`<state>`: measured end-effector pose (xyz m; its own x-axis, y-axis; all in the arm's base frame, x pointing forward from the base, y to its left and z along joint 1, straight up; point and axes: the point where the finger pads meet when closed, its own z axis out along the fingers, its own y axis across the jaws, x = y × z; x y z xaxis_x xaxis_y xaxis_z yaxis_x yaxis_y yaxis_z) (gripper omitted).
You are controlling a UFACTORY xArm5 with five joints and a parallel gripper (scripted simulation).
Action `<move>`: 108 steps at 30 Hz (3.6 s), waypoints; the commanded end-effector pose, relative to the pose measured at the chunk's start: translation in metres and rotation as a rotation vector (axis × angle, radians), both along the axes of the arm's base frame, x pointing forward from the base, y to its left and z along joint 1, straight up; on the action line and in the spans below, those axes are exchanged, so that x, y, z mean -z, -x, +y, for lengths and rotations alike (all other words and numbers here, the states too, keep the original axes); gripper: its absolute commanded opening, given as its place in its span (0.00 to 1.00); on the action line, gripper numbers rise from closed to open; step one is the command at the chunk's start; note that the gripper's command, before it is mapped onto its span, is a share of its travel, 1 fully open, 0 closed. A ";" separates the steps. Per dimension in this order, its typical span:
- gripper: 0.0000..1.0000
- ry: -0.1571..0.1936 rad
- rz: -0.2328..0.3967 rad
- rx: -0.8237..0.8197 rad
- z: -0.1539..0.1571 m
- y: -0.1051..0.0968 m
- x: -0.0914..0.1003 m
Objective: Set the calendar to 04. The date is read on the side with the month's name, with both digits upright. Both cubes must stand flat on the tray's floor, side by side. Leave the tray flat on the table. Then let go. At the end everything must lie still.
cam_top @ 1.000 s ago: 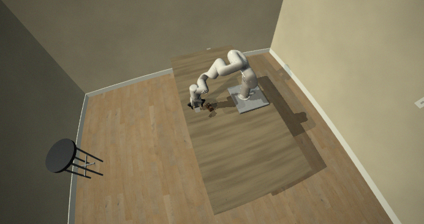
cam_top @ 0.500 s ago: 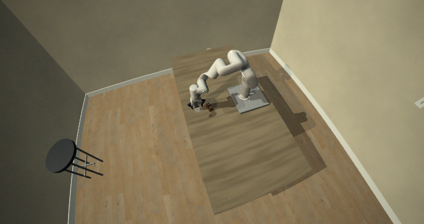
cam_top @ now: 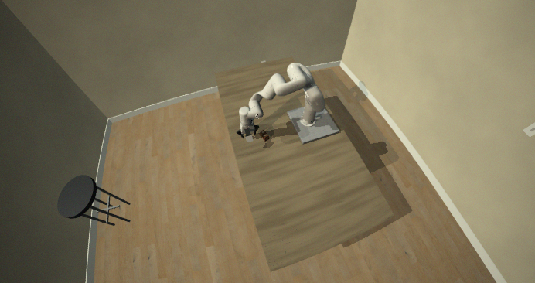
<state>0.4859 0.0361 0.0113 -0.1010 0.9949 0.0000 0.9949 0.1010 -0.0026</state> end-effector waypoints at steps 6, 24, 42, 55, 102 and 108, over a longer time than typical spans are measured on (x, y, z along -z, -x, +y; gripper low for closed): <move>1.00 0.000 -0.004 0.000 0.000 -0.001 -0.001; 1.00 0.000 -0.004 0.000 0.000 -0.001 -0.001; 1.00 0.000 -0.004 0.000 0.000 -0.001 -0.014; 1.00 0.000 -0.004 0.010 -0.001 -0.001 -0.033; 1.00 0.001 -0.003 0.598 -0.073 0.083 -0.032; 1.00 0.001 -0.002 0.682 -0.077 0.087 -0.032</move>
<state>0.4021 -0.0364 0.0421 0.4883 0.8727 -0.0019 0.8727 -0.4883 -0.0042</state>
